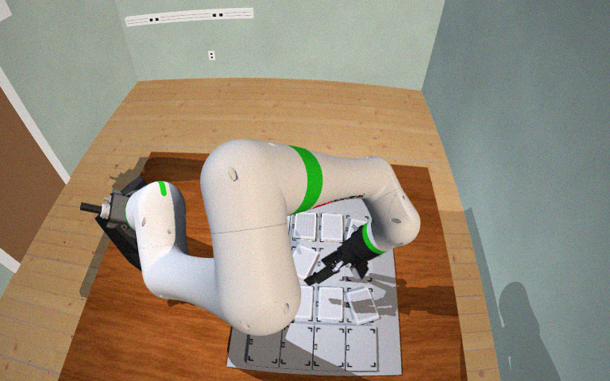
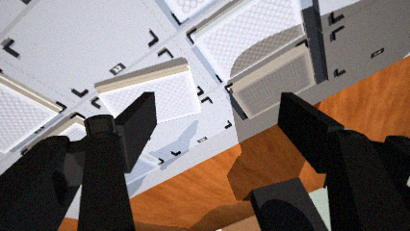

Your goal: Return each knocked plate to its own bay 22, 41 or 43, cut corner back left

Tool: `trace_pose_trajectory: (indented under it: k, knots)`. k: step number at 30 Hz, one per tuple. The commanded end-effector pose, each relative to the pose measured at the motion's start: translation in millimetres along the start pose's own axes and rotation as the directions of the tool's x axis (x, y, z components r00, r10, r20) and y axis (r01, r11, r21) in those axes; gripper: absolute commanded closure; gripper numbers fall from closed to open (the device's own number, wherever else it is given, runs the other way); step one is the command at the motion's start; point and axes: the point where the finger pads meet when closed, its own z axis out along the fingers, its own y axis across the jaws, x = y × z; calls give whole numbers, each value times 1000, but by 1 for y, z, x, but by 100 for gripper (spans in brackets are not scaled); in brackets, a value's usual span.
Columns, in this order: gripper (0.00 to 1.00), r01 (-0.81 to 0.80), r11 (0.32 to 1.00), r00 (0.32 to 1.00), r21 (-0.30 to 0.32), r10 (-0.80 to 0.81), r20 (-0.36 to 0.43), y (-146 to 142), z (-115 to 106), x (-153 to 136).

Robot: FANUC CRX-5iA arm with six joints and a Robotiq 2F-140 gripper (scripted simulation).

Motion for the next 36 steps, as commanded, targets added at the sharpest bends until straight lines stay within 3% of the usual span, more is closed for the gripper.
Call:
trace_pose_trajectory:
  k: [1,7,14,20,29,31,36]
  knots:
    - [30,-124,992,989,6,124,-77,6,5,12]
    - [30,-286,957,944,53,291,-158,9,9,22]
    - [30,-388,915,893,109,402,-200,9,12,29]
    - [30,-509,835,805,209,548,-228,6,15,33]
    - [30,-637,676,662,369,726,-186,-7,22,25]
    - [30,-637,676,662,369,726,-186,-7,22,25]
    - [30,-696,555,576,455,810,-107,-18,27,11]
